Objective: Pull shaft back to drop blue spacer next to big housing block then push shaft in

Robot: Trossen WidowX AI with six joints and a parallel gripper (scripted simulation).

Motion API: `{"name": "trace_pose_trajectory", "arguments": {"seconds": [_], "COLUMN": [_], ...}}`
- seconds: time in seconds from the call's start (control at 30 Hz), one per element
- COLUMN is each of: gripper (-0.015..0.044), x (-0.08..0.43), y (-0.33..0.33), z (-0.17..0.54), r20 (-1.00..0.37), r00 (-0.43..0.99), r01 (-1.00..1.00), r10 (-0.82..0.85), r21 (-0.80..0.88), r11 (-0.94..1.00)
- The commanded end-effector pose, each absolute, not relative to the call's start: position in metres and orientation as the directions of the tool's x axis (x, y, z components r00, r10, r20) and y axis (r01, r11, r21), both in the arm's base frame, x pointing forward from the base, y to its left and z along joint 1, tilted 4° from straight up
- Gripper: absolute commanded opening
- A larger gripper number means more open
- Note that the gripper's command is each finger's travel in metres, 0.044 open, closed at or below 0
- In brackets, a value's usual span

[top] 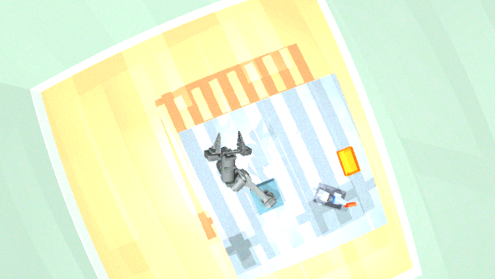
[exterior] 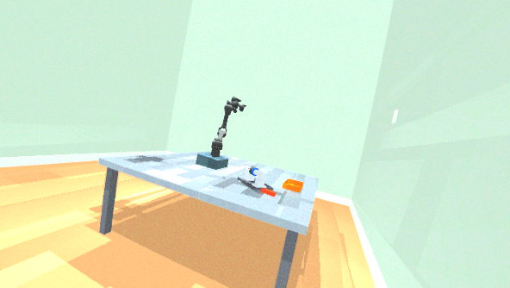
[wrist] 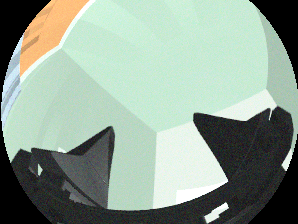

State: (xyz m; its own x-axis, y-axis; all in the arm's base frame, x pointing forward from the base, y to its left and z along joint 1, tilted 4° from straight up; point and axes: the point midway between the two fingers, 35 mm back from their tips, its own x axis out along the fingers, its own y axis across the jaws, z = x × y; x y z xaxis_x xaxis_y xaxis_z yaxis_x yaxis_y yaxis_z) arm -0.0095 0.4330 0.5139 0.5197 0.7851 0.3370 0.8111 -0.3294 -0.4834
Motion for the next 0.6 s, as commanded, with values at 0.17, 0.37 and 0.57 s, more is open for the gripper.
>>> {"name": "trace_pose_trajectory", "arguments": {"seconds": [0.17,0.37,0.57], "gripper": [0.0440,0.0440,0.0440], "x": [-0.003,-0.006,0.004], "y": [0.380,0.311,0.229], "z": [0.569,0.622,0.668], "r20": [0.480,0.620,0.744], "r00": [0.496,0.457,0.445], "r01": [0.809,0.803,0.769], "r10": [0.723,0.638,0.499], "r21": [-0.559,-0.597,-0.603], "r11": [-0.183,0.004,0.213]}}
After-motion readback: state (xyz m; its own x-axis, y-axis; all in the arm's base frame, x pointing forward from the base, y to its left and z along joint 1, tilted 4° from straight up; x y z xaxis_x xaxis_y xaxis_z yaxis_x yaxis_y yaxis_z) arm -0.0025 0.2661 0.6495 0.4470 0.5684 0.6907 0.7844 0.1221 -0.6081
